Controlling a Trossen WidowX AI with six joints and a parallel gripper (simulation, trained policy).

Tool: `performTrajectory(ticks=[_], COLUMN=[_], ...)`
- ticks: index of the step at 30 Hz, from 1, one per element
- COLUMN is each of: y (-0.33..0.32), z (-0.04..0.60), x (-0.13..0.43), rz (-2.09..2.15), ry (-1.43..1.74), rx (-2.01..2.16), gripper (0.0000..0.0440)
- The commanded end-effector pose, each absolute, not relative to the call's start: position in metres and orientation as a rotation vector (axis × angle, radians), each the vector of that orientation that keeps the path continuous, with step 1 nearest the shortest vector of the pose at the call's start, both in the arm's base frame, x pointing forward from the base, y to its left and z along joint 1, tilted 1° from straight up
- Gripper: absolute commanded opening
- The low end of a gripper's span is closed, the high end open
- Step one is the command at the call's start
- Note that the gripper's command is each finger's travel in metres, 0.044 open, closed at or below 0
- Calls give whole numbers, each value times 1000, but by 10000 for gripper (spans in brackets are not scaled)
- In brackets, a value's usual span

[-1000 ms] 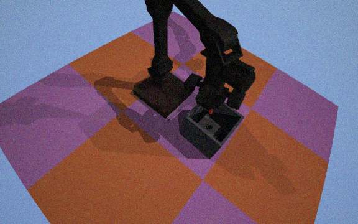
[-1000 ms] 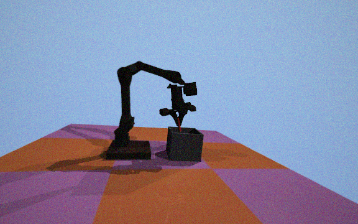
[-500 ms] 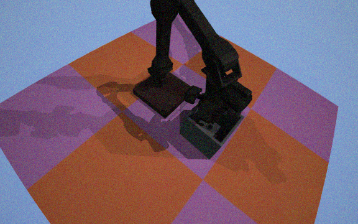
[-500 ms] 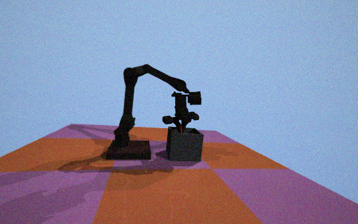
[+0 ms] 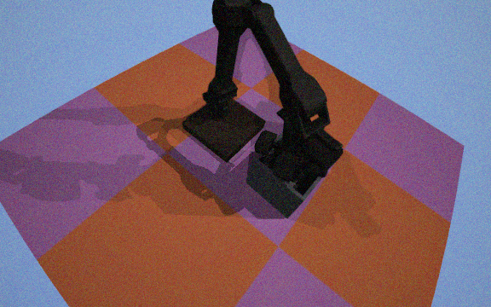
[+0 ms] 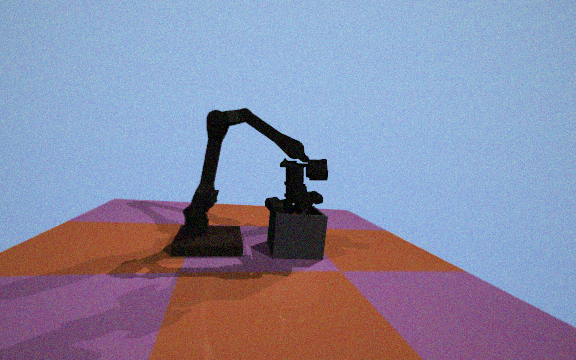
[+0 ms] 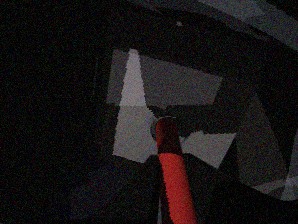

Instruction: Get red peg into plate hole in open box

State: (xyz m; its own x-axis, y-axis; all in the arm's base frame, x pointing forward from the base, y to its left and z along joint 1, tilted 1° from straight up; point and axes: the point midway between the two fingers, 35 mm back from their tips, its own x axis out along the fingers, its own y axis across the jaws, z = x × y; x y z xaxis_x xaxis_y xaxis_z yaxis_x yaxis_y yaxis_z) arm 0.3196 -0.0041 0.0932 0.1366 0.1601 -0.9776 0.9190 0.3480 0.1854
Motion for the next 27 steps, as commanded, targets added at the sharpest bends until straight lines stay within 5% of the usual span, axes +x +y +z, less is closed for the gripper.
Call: performTrajectory(ticks=[1,8,27], y=[-3,-4,-5], z=[81,68,105], x=[318,317,339], rz=[-750,-757,-672], ry=[1360,1389,1446], rx=[1078,1049,1181], gripper=[2,139,144])
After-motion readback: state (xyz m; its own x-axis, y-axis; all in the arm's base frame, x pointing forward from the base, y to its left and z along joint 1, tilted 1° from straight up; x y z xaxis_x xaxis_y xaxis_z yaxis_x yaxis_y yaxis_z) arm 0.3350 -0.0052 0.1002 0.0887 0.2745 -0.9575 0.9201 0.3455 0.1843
